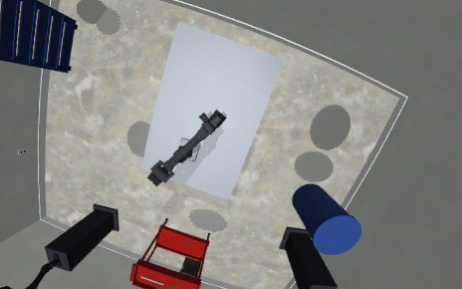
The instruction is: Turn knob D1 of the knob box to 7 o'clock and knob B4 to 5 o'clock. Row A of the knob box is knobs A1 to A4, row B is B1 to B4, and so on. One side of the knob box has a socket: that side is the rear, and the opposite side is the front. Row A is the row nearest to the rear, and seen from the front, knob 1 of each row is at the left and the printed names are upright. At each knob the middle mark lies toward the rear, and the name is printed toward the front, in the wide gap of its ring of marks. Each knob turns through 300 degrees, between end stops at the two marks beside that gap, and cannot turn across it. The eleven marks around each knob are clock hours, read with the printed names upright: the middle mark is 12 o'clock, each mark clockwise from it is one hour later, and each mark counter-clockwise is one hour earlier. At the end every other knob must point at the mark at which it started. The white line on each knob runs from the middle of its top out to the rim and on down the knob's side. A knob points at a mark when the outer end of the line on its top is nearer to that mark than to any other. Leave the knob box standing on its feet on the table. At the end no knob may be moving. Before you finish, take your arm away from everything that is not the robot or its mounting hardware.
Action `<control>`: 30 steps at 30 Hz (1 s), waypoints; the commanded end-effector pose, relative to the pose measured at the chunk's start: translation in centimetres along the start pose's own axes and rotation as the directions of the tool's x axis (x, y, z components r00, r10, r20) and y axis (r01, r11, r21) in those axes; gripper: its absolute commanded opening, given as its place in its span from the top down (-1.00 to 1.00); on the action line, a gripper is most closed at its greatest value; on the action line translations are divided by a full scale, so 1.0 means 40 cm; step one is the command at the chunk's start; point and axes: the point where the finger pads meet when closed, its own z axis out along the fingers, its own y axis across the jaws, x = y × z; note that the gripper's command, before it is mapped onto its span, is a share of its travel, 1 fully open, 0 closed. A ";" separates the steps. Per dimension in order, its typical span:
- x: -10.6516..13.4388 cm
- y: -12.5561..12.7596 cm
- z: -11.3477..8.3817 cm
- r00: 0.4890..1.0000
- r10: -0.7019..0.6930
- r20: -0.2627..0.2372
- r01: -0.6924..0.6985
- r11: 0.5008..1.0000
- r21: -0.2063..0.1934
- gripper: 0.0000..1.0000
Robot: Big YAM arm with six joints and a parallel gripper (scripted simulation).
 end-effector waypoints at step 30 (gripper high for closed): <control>-0.010 -0.052 -0.060 0.980 -0.197 -0.003 0.197 0.978 0.062 0.61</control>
